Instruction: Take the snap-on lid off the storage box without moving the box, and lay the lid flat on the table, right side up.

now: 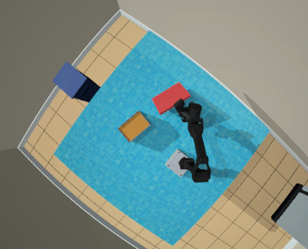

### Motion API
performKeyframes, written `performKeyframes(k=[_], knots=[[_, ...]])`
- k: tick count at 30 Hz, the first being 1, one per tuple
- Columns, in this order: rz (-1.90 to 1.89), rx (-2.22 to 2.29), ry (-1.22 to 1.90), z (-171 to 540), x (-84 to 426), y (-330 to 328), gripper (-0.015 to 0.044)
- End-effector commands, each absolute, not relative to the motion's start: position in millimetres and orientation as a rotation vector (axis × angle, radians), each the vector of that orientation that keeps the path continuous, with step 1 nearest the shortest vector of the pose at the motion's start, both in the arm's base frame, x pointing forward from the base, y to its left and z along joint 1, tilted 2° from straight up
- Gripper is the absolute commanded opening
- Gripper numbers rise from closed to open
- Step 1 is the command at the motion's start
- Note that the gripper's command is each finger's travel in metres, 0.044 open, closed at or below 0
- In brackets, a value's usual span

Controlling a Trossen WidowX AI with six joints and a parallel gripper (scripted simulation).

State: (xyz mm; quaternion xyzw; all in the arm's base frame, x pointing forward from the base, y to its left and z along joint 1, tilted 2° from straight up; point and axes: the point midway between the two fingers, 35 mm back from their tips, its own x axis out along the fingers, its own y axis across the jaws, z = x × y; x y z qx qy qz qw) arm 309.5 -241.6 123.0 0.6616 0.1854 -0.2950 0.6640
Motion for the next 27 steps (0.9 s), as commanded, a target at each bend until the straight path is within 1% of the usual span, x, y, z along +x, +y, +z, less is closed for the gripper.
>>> performKeyframes(k=[1, 27], knots=[[-0.654, 1.489, 0.417, 122, 311, -242, 0.0], [-0.654, 1.489, 0.417, 101, 311, -243, 0.0]])
